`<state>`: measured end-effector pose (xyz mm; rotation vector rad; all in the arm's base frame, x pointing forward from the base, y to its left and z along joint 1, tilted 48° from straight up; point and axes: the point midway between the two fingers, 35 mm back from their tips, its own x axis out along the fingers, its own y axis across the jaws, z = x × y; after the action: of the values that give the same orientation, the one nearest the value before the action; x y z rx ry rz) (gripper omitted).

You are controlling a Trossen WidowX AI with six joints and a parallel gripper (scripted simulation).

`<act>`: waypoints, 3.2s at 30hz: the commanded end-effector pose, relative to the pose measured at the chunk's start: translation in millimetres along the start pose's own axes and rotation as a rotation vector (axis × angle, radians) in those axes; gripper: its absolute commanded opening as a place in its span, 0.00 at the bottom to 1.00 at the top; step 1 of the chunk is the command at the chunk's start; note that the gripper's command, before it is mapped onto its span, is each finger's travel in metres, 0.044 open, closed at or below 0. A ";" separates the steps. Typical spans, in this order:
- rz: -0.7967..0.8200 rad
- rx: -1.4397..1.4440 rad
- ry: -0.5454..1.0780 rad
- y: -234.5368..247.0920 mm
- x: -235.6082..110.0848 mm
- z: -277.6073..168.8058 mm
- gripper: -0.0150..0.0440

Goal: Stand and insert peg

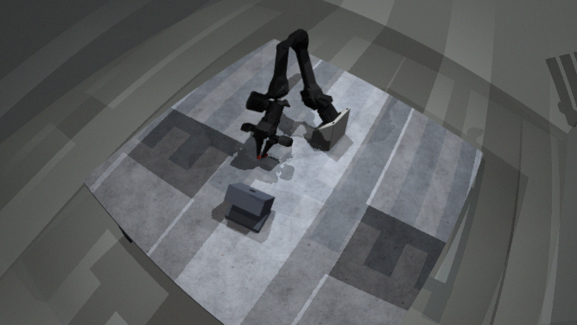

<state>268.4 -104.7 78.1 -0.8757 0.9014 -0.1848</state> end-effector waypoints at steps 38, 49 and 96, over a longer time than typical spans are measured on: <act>0.001 -0.008 -0.361 1.4 -23.0 -19.3 0.34; 0.002 -0.009 -0.456 1.6 -27.7 -25.4 0.34; -0.005 -0.013 -0.684 0.5 -34.6 -46.4 0.34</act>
<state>211.8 -114.0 85.8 -0.8724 0.2617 0.1151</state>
